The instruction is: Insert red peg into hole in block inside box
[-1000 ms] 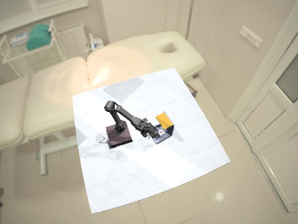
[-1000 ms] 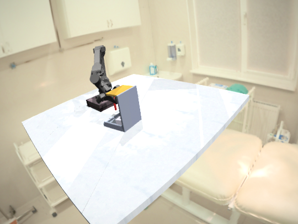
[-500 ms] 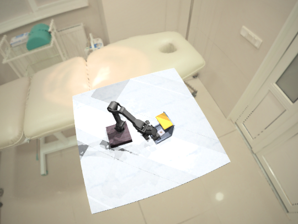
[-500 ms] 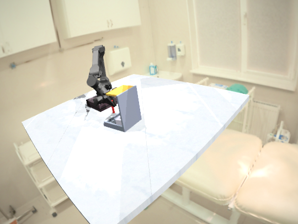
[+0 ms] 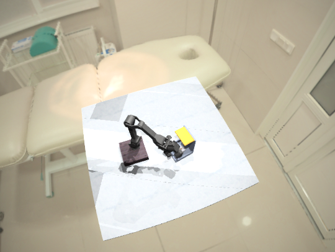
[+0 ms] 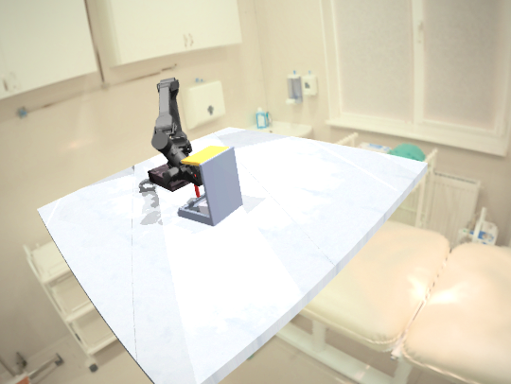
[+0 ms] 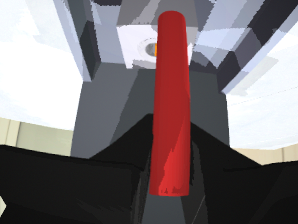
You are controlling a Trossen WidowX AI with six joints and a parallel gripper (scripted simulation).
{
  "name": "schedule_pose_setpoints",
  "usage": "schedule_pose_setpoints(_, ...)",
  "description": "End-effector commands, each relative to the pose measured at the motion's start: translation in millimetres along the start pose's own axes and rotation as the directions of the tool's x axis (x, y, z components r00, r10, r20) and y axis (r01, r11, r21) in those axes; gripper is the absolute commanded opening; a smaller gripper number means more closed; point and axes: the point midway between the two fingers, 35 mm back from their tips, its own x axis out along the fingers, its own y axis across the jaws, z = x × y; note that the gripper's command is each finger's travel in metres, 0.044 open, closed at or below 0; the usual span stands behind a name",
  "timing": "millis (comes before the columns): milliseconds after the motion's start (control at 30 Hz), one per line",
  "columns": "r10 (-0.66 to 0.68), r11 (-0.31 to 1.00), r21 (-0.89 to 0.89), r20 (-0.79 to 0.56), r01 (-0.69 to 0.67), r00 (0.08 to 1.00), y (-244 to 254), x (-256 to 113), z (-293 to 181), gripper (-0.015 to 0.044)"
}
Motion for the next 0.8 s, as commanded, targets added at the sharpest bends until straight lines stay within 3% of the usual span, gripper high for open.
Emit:
schedule_pose_setpoints(0,0.003,1.0,0.004,0.002,-0.003,1.0,2.4,8.7,-7.8,0.0)
schedule_pose_setpoints(767,0.003,1.0,0.004,0.0,-0.003,1.0,-1.0,18.3,-17.7,0.0)
